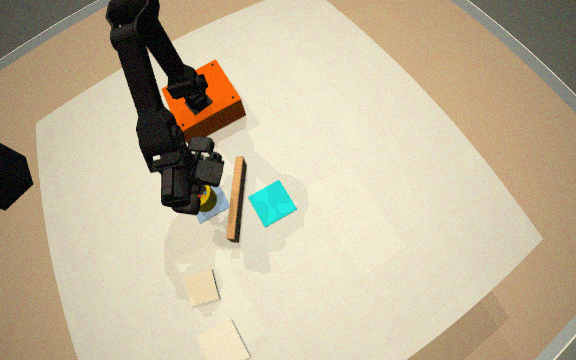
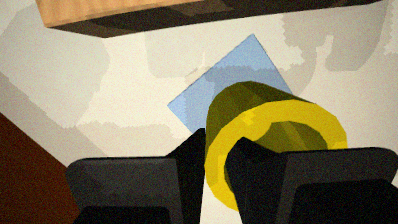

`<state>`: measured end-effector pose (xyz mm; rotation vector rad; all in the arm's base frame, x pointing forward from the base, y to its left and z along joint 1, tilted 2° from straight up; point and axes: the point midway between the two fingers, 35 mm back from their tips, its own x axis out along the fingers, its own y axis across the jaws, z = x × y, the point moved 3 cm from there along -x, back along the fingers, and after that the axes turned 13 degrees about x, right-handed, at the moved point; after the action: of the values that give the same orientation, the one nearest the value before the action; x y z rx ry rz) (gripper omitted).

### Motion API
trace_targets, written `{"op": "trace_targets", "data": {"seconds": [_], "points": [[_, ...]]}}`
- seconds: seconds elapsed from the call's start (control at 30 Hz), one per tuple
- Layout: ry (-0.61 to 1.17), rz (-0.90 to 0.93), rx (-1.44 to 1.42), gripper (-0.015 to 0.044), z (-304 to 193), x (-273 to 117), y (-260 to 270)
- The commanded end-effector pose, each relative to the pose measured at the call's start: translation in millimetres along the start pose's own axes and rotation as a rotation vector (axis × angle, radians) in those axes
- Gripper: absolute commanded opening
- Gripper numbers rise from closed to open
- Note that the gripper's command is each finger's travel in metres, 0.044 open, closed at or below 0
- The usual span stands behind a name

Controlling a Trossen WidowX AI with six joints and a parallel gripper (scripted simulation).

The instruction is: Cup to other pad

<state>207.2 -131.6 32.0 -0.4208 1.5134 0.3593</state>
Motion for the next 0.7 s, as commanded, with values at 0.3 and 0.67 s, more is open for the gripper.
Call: {"op": "trace_targets", "data": {"seconds": [0.3,0.67], "points": [[-0.002,-0.006,-0.003,0.0,2.2,-45.6,-3.3],[0.0,-0.004,-0.005,0.0,1.3,-77.5,-0.4]]}}
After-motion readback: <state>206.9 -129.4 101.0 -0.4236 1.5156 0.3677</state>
